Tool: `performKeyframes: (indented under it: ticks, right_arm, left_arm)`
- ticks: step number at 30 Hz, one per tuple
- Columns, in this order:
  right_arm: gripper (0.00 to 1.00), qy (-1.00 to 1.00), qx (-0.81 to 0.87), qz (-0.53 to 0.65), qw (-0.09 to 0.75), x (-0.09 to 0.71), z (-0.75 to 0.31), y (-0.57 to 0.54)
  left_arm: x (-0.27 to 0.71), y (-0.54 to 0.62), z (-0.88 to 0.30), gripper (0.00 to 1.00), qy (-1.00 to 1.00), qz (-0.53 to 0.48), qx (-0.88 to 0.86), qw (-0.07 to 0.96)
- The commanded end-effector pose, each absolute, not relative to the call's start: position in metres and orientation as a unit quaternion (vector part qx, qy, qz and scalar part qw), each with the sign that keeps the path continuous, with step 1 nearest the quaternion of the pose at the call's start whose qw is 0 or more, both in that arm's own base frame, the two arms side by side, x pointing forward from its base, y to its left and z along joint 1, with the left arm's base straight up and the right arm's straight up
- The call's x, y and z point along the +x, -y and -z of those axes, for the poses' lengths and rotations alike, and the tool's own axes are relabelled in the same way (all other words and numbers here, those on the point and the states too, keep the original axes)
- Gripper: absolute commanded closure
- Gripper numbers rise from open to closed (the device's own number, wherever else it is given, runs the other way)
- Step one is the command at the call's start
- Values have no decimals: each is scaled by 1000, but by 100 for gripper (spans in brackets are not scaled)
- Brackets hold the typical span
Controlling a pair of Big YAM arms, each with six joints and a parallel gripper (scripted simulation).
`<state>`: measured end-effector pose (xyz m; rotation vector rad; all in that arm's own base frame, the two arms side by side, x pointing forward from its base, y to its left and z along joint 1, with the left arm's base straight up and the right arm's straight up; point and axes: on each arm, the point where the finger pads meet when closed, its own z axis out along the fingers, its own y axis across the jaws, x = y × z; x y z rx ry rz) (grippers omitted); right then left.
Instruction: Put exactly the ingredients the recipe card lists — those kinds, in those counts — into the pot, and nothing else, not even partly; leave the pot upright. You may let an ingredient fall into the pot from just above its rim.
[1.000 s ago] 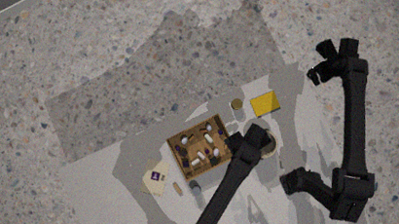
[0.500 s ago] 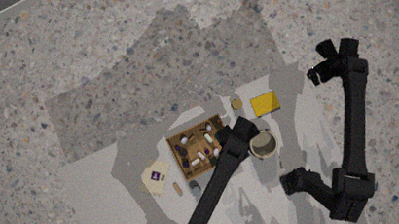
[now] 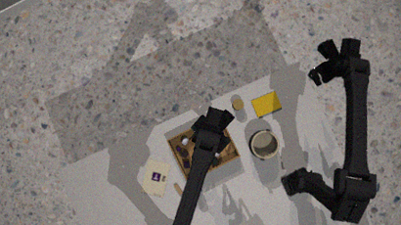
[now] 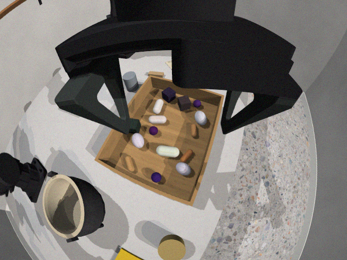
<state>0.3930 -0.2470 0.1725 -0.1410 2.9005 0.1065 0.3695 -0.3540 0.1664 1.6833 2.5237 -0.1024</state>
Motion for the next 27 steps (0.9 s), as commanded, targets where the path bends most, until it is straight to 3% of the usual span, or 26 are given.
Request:
performKeyframes:
  ticks: [1, 27]
  right_arm:
    - [0, -989, -51, -22, 136, 403, -191, 254]
    - [0, -989, -51, -22, 136, 403, -191, 254]
  left_arm:
    - [406, 330, -192, 0, -856, 38, 506, 99]
    - [555, 67, -248, 0, -942, -8, 198, 271]
